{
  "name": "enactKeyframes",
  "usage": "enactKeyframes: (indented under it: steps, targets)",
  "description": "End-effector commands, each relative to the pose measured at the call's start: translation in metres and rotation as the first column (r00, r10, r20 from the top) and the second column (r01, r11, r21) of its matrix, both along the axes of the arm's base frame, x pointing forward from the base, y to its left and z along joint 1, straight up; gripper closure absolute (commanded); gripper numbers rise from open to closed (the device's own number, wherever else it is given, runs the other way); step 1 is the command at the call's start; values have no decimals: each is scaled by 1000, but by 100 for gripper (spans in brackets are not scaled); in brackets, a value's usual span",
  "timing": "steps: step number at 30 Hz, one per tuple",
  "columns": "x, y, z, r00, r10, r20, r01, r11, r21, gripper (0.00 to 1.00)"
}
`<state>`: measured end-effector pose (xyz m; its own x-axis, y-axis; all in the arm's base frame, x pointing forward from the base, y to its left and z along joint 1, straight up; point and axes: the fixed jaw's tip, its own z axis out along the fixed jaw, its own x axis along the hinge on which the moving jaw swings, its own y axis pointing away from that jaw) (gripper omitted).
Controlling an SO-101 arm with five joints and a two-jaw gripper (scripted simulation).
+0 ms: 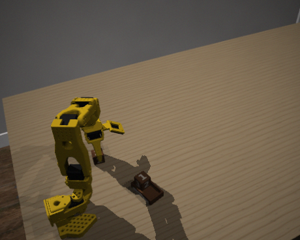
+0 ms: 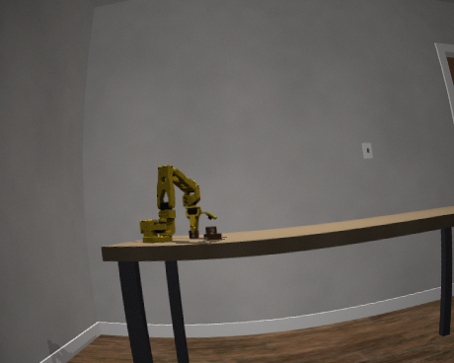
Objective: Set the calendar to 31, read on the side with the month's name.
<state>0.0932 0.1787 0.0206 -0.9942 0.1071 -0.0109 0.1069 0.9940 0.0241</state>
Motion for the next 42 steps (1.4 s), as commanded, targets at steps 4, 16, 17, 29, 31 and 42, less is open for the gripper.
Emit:
enactKeyframes:
  steps: [4, 16, 17, 29, 31, 42]
  targets:
    - [2, 2, 1, 1000, -13, 8, 13, 1000, 17, 65]
    - [1, 0, 2, 1000, -13, 8, 13, 1000, 17, 68]
    - [1, 0, 2, 1000, -13, 8, 13, 1000, 17, 69]
    - [1, -5, 2, 1000, -13, 8, 13, 1000, 17, 77]
    - [1, -5, 2, 1000, -13, 8, 13, 1000, 17, 78]
    - [1, -8, 1, 1000, -13, 9, 13, 1000, 17, 83]
